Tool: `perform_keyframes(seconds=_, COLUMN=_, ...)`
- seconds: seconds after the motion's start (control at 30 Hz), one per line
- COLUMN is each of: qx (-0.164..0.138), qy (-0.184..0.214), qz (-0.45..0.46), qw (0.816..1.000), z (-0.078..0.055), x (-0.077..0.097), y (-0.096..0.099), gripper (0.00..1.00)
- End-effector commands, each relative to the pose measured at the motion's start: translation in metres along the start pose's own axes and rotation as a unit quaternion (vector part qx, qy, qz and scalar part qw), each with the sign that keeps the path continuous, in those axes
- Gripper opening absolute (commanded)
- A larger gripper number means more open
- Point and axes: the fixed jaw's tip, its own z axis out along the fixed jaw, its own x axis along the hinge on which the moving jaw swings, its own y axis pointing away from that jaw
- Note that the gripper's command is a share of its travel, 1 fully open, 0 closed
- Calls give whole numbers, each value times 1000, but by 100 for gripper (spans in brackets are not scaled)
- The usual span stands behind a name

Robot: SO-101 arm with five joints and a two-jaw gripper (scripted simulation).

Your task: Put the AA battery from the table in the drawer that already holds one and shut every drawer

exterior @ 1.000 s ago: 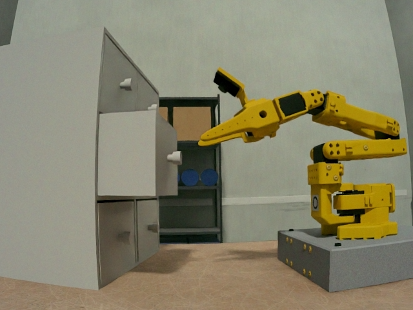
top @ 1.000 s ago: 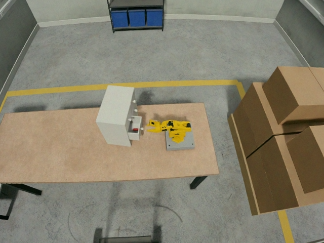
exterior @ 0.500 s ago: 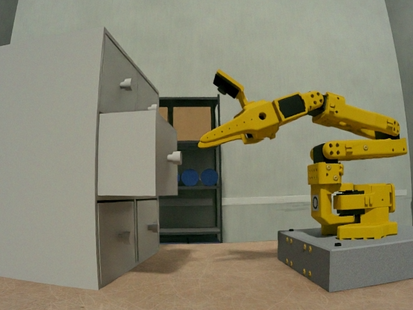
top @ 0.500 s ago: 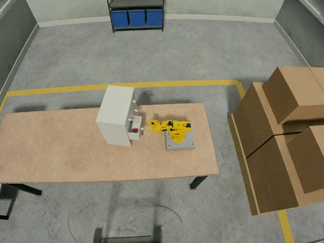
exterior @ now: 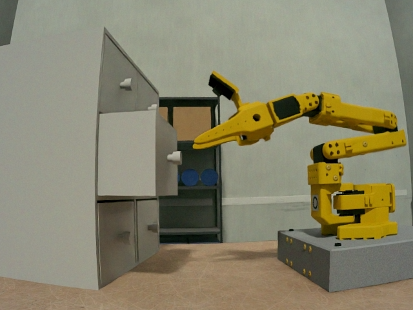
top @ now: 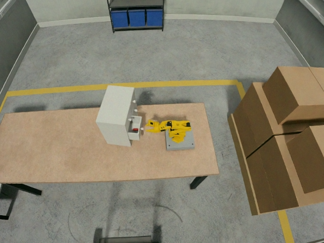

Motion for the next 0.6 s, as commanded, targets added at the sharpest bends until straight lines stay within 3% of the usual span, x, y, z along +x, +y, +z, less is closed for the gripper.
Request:
perform_keyframes(seconds=0.0, qx=5, qy=8, qz=3, qw=1000, z=9, x=4, y=-2, gripper=21)
perform_keyframes(seconds=0.3, qx=5, qy=8, qz=3, qw=1000, z=9, x=3, y=-2, gripper=21)
perform_keyframes(seconds=0.5, qx=8, qy=8, qz=4, qw=1000, z=25, x=7, y=-4, gripper=21)
perform_keyframes(seconds=0.57, qx=8, qy=8, qz=4, qw=1000, z=25, x=7, y=-4, gripper=21)
